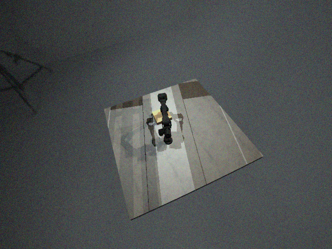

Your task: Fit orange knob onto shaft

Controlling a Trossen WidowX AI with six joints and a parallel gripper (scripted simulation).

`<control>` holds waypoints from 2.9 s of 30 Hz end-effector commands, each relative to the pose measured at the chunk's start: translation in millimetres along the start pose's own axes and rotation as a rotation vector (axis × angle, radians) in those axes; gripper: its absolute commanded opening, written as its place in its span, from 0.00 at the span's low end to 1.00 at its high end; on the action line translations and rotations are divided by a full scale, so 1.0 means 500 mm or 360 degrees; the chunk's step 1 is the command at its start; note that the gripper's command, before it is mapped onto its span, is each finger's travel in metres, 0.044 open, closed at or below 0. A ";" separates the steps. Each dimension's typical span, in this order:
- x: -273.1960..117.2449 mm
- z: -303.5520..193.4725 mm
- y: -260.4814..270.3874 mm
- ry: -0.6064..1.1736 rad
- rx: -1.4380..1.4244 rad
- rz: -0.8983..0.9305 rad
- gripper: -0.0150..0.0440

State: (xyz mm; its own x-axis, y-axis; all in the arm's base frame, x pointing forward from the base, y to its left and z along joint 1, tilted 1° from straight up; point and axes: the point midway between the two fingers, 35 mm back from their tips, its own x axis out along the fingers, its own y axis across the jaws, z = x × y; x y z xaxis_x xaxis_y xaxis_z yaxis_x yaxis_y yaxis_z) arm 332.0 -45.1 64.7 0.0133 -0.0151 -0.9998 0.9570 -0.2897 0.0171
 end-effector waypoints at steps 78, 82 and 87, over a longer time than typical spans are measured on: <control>0.010 -0.001 -0.005 -0.0003 0.0013 0.0002 0.25; 0.011 -0.001 -0.005 -0.0003 -0.0028 0.0002 0.25; 0.011 -0.002 -0.005 -0.0003 -0.0083 0.0002 0.25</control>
State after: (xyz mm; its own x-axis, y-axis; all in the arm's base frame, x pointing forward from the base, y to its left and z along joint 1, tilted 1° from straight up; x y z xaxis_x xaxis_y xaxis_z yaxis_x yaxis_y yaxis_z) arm 331.3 -45.0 59.5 0.0209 -0.0212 -0.9996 0.9654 -0.2597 0.0257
